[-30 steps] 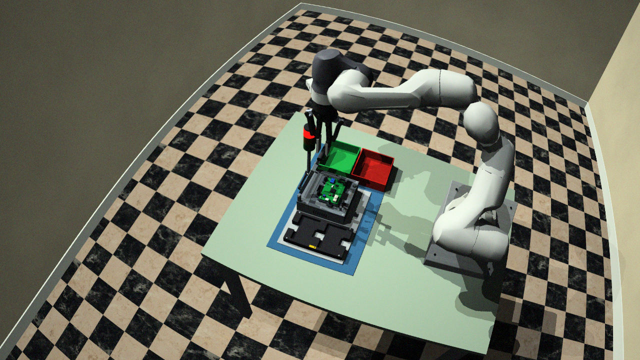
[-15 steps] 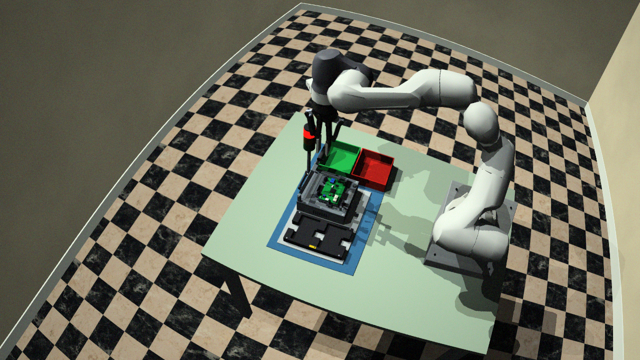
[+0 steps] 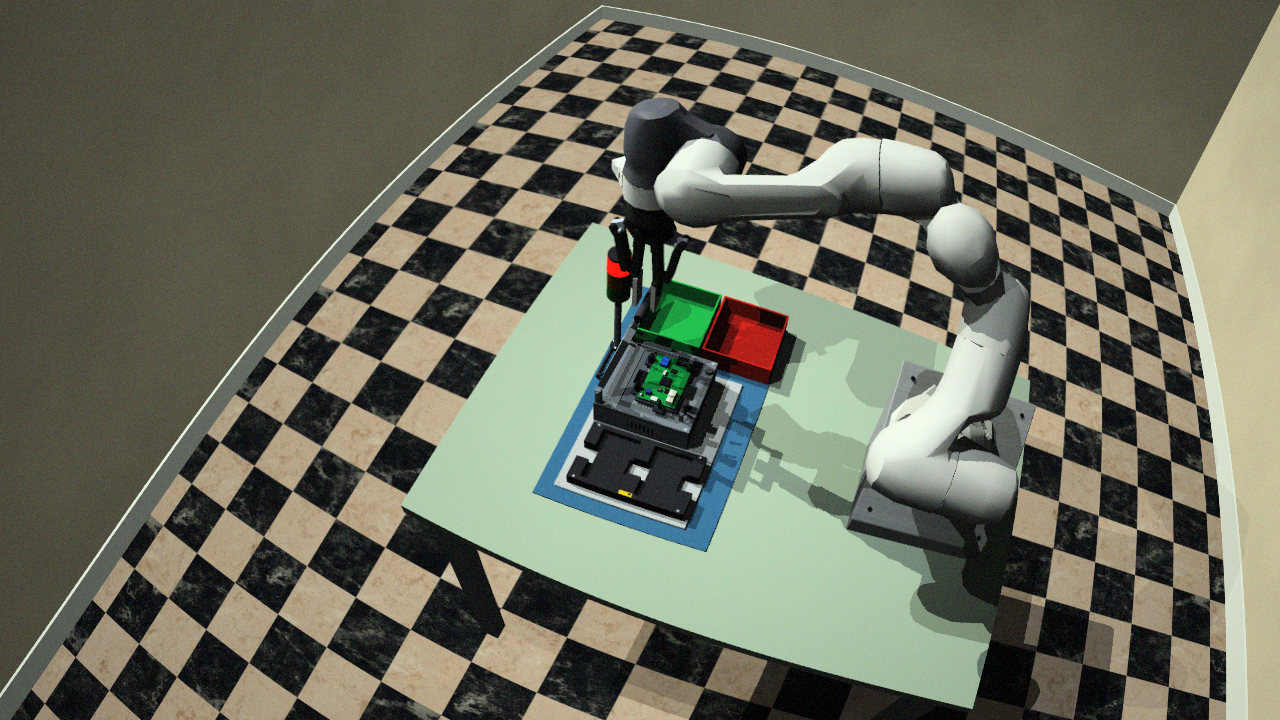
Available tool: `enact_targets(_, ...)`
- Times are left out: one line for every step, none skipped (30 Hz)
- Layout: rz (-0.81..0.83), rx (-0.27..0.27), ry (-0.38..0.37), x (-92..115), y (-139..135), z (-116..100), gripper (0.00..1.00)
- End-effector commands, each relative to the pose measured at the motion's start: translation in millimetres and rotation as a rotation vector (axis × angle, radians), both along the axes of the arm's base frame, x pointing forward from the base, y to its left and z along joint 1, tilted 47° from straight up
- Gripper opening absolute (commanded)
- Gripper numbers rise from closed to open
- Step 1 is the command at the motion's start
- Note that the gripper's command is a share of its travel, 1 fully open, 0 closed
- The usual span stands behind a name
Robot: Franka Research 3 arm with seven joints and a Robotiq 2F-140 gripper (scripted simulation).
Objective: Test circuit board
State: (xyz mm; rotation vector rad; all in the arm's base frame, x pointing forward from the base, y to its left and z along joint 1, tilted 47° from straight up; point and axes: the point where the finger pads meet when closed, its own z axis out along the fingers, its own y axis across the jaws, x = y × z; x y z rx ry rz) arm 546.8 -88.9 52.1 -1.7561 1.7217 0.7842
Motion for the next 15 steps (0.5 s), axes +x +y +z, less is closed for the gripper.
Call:
enact_targets(-0.003,-0.001,-0.007,1.7,0.0,0.1,0.16)
enact_targets(-0.003,-0.001,-0.007,1.4,0.2,0.0,0.16)
enact_targets(-0.003,-0.001,-0.007,1.1,0.4,-0.1,0.16)
enact_targets(-0.003,-0.001,-0.007,0.7,0.7,-0.3,0.16)
enact_targets(-0.003,-0.001,-0.007,0.4,0.9,-0.4,0.16)
enact_targets(-0.003,-0.001,-0.007,0.0,1.1,-0.6,0.16)
enact_targets(-0.003,-0.001,-0.007,-0.3,1.4,-0.7,0.16)
enact_targets(-0.003,-0.001,-0.007,-0.5,1.5,-0.8,0.16)
enact_targets(-0.003,-0.001,-0.007,-0.8,1.7,-0.9,0.16)
enact_targets(-0.003,-0.001,-0.007,-0.8,1.7,-0.9,0.16)
enact_targets(-0.003,-0.001,-0.007,-0.8,1.7,-0.9,0.16)
enact_targets(-0.003,-0.001,-0.007,-1.0,1.8,-1.0,0.16)
enact_targets(-0.003,-0.001,-0.007,-1.1,1.9,-1.1,0.16)
enact_targets(-0.003,-0.001,-0.007,-1.2,2.0,-1.1,0.16)
enact_targets(-0.003,-0.001,-0.007,-1.3,2.1,-1.2,0.16)
